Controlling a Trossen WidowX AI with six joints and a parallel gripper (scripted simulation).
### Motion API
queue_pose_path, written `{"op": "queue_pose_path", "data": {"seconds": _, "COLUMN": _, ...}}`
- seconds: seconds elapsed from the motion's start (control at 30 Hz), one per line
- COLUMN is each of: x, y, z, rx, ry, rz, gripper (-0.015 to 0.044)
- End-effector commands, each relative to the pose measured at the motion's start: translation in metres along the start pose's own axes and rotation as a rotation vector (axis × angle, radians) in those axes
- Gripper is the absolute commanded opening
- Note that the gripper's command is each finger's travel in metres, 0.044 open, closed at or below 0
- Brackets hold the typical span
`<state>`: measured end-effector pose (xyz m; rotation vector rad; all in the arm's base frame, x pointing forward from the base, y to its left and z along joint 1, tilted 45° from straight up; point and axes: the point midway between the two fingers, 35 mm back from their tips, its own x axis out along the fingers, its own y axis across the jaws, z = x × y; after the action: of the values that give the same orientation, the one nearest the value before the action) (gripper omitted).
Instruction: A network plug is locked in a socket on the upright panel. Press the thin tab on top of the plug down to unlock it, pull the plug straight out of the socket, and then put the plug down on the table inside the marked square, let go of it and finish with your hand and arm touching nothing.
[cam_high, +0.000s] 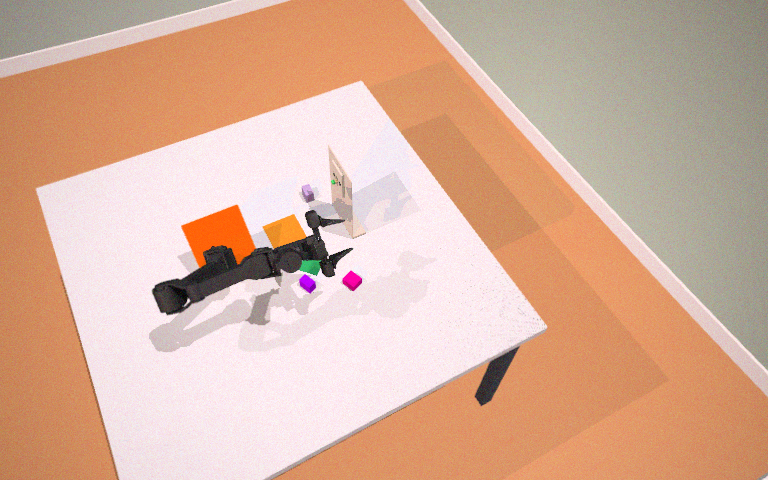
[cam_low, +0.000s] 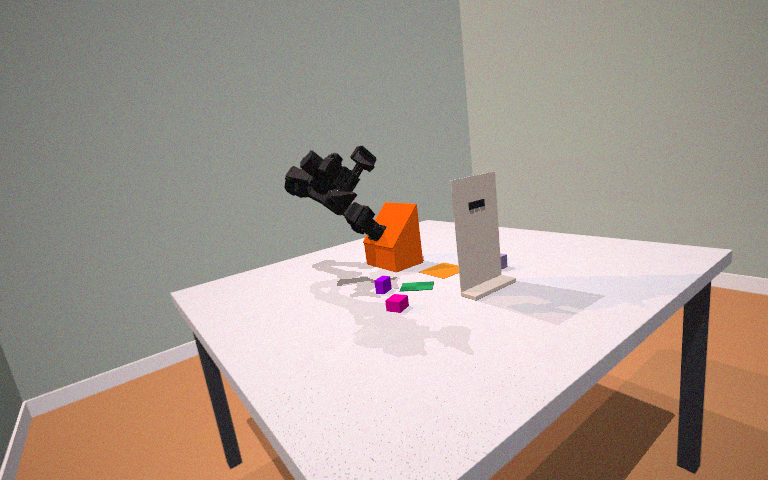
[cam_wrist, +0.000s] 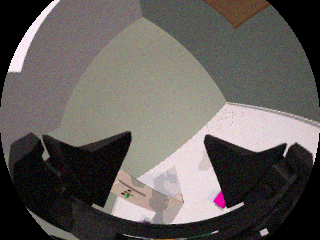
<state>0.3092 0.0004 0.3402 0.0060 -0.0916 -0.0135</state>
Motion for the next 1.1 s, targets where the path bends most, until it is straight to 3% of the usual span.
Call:
{"op": "queue_pose_path", "data": {"seconds": 0.0, "x": 0.001, "y": 0.0, "z": -0.001, "rx": 0.002, "ry": 0.001, "rz": 0.001, "gripper": 0.0374}}
{"op": "queue_pose_path", "data": {"seconds": 0.3, "x": 0.023, "y": 0.021, "z": -0.049, "rx": 0.125, "ry": 0.044, "rz": 0.026, "gripper": 0.0156}}
{"op": "queue_pose_path", "data": {"seconds": 1.07, "x": 0.018, "y": 0.08, "z": -0.179, "rx": 0.433, "ry": 0.179, "rz": 0.071, "gripper": 0.0156}}
